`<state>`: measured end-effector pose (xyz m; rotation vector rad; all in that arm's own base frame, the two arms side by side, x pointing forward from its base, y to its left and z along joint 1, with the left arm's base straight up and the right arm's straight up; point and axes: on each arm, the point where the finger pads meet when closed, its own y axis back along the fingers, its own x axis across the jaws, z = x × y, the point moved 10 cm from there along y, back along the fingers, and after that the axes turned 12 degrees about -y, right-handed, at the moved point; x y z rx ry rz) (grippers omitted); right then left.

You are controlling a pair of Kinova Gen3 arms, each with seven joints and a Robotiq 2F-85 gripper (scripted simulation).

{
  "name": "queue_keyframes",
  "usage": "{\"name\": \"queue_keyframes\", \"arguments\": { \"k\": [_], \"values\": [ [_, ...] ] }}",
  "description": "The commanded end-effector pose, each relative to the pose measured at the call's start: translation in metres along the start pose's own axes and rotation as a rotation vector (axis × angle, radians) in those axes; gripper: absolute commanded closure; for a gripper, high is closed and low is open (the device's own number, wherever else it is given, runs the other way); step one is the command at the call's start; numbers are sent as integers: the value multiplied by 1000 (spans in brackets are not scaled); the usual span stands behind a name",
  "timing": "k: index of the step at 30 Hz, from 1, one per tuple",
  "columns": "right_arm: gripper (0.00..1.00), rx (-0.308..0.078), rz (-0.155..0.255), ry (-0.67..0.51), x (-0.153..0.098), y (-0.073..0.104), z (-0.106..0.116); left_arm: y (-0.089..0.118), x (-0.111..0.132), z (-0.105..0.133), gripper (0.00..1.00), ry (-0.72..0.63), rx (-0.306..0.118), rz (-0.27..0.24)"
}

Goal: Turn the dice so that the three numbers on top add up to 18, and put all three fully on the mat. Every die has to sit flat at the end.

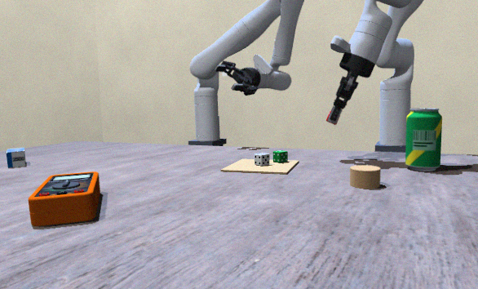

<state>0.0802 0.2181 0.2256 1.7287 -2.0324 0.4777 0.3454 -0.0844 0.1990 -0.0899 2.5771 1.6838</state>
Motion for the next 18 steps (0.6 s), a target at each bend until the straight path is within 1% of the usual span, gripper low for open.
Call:
{"name": "queue_keyframes", "arguments": {
  "k": [1,2,3,4,5,7,8,12,15,18],
  "values": [
    [2,0,0,-1,0,0,0,-4,5,18,715,-10,165,-27],
    [2,0,0,-1,0,0,0,-4,5,21,715,-10,189,-31],
    [2,0,0,-1,0,0,0,-5,5,22,715,-10,196,-33],
    [2,0,0,-1,0,0,0,-5,6,25,715,-10,225,-41],
    [2,0,0,-1,0,0,0,-5,6,25,715,-10,227,-41],
    [2,0,0,-1,0,0,0,-6,7,31,715,-9,285,-53],
    [2,0,0,-1,0,0,0,-6,7,31,715,-9,286,-53],
    [2,0,0,-1,0,0,0,-10,9,42,715,-9,394,-78],
    [2,0,0,-1,0,0,0,-10,9,42,715,-9,396,-78],
    [2,0,0,-1,0,0,0,-13,11,49,715,-9,467,-91]
  ]
}}
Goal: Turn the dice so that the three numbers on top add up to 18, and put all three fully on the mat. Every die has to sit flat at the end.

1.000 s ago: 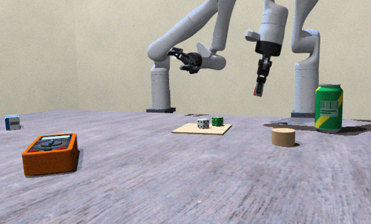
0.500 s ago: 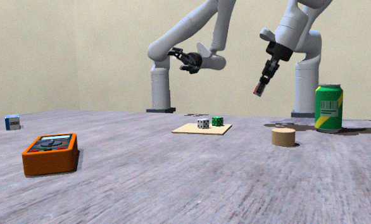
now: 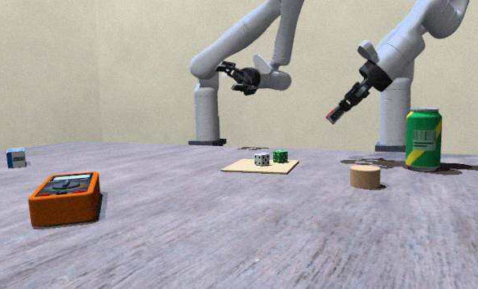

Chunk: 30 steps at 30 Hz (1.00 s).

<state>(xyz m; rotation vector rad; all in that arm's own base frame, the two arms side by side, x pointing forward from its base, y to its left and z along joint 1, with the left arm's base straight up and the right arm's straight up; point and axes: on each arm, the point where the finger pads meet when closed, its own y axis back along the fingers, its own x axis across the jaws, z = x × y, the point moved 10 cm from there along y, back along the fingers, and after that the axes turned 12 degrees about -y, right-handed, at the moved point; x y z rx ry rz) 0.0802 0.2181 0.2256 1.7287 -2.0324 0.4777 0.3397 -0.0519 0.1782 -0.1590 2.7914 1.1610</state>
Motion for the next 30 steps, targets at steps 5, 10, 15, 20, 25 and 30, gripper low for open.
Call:
{"name": "queue_keyframes", "arguments": {
  "k": [5,10,15,20,25,30],
  "values": [
    [2,0,0,-1,0,0,0,-4,6,23,715,-5,193,-37],
    [2,0,0,-1,0,0,0,-5,7,29,715,-5,250,-50],
    [2,0,0,-1,0,0,0,-5,8,31,715,-5,269,-55],
    [2,0,0,-1,0,0,0,-5,8,32,715,-6,279,-58],
    [2,0,0,-1,0,0,0,-6,8,32,715,-6,279,-58],
    [2,0,0,-1,0,0,0,-8,8,35,715,-6,279,-58]
  ]
}}
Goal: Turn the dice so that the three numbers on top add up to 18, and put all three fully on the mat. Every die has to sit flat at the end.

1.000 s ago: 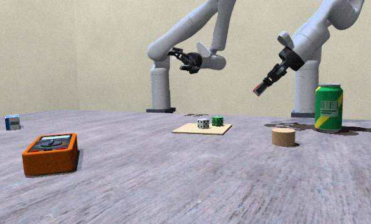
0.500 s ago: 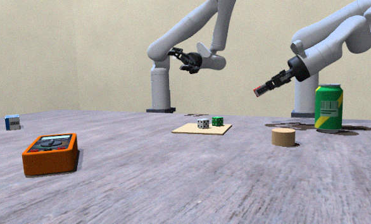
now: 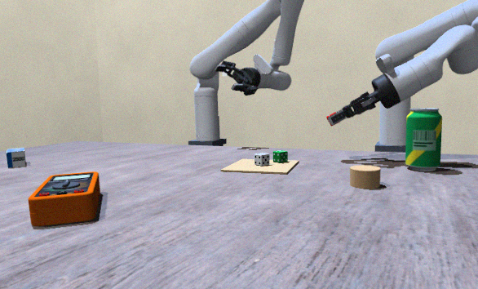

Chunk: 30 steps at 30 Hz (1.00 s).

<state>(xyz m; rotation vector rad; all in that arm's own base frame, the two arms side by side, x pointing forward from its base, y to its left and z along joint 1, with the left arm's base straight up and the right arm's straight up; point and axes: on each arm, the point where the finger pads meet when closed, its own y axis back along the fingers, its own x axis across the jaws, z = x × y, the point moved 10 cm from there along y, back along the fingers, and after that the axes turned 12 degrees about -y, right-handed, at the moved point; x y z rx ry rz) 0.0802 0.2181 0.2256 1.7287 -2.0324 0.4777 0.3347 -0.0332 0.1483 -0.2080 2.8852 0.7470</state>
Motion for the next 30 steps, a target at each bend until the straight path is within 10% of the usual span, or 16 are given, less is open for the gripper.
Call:
{"name": "queue_keyframes", "arguments": {
  "k": [1,30],
  "values": [
    [2,0,0,-1,0,0,0,-1,0,1,715,-1,0,0],
    [2,0,0,-1,0,0,0,-33,12,60,715,-1,0,0]
  ]
}}
